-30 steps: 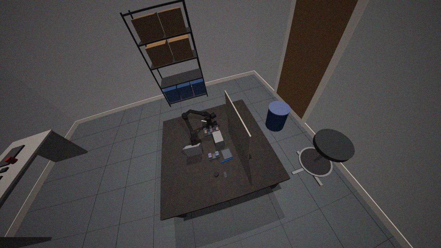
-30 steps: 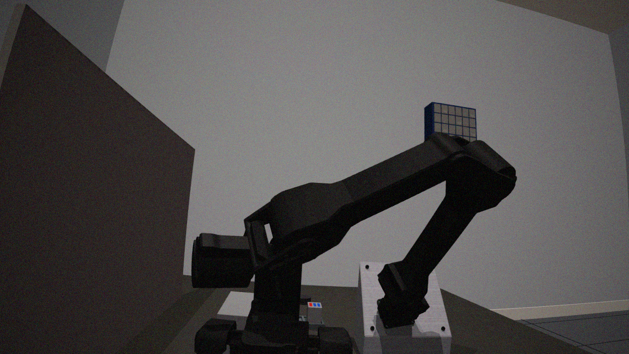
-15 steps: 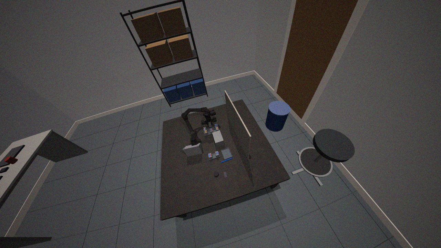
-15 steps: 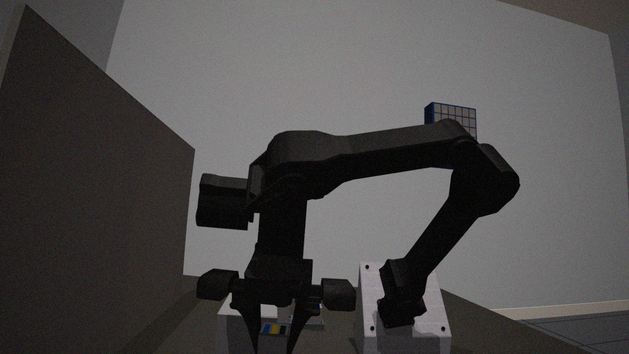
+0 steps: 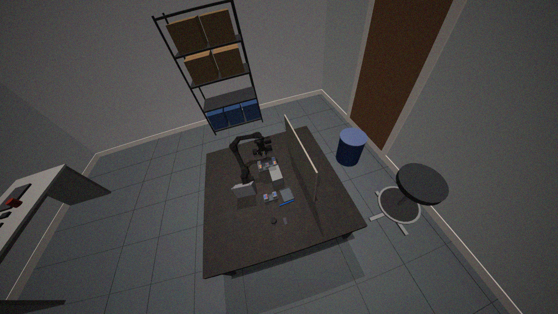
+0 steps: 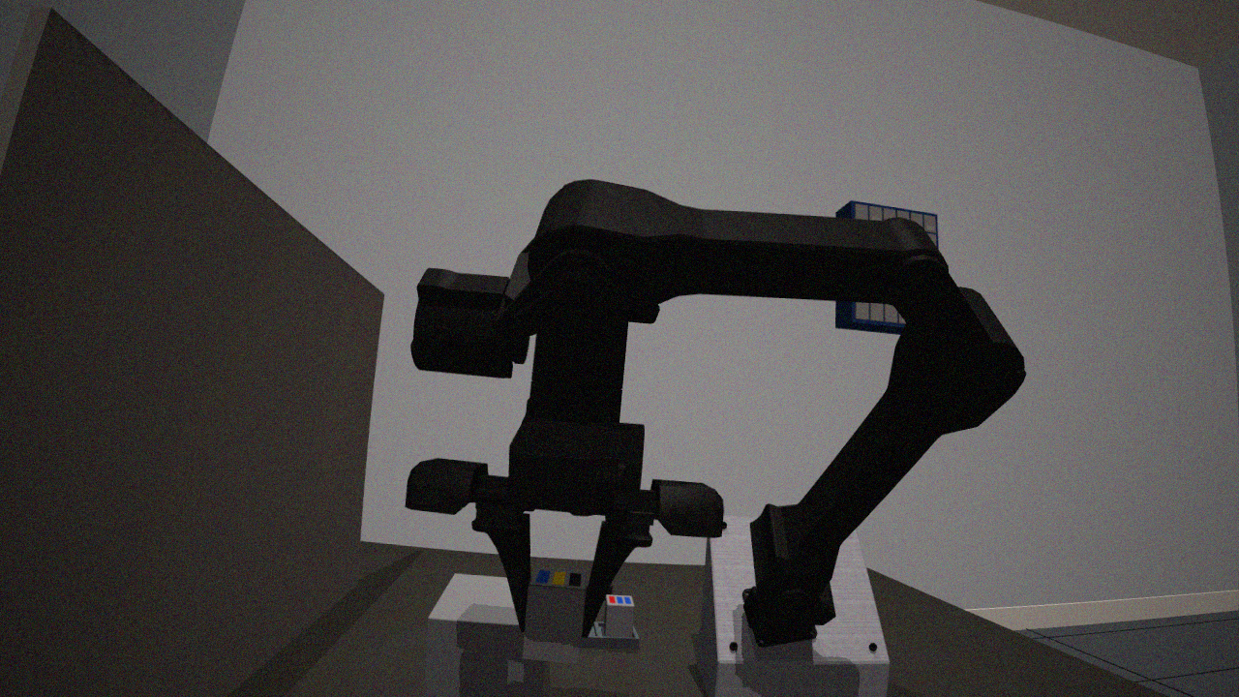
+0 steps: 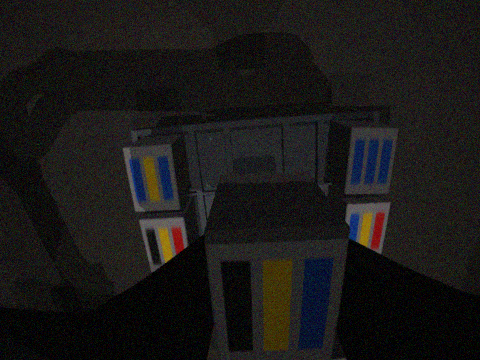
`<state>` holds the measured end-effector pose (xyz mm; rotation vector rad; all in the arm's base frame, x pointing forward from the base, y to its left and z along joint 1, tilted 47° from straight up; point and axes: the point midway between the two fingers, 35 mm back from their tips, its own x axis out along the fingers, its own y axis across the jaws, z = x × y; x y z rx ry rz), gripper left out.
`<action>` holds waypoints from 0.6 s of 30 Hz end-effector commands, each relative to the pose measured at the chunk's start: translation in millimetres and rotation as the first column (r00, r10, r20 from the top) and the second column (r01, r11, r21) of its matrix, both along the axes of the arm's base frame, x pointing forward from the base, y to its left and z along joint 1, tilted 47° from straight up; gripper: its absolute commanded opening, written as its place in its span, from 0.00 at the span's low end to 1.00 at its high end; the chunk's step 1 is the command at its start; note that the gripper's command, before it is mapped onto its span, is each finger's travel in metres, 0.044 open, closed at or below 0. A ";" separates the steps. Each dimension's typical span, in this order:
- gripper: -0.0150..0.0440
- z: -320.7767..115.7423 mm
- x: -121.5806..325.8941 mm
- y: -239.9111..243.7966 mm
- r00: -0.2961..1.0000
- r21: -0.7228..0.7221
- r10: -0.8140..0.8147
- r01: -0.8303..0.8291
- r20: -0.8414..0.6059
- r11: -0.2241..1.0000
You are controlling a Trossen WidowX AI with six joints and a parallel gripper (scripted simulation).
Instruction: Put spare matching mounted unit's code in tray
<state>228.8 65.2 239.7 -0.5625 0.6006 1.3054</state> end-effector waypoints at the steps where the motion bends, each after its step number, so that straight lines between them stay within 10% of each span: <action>1: 0.25 8.4 -3.5 -5.2 1.000 0.003 0.005 -0.005 0.010 1.000; 18: 0.25 -20.9 47.0 -59.4 0.996 -0.006 -0.076 0.076 -0.046 0.997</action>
